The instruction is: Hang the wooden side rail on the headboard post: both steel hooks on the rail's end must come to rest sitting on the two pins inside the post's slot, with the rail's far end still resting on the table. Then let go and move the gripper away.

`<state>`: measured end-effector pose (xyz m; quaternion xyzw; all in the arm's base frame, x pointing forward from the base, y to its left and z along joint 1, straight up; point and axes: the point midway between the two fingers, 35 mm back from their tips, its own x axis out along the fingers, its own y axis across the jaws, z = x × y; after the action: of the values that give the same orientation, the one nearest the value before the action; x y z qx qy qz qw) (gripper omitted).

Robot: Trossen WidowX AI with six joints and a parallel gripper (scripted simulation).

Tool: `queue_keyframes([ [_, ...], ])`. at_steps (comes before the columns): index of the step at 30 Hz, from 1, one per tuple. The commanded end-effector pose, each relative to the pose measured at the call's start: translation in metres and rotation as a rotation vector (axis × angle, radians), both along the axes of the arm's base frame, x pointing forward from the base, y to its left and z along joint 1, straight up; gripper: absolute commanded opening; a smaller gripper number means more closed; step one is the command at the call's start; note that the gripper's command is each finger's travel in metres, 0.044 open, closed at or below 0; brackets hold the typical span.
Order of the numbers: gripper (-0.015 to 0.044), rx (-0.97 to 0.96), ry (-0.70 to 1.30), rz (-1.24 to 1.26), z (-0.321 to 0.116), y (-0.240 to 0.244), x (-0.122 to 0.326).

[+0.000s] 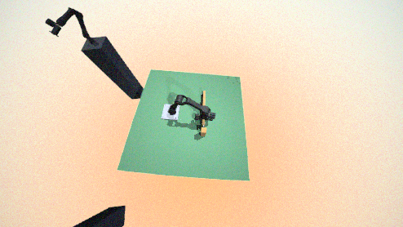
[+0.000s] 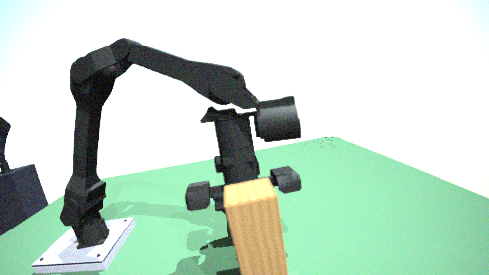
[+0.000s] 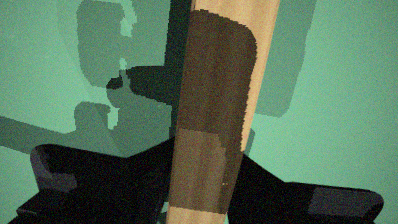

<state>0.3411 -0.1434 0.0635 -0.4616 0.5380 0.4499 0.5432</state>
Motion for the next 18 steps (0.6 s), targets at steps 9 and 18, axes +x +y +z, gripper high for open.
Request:
queue_keyframes([
  [9, 0.0000, -0.007, -0.019, 0.007, 0.0098, -0.0007, 0.0021],
  [18, 0.0000, -0.007, -0.019, 0.007, 0.0113, -0.0007, 0.0020],
])
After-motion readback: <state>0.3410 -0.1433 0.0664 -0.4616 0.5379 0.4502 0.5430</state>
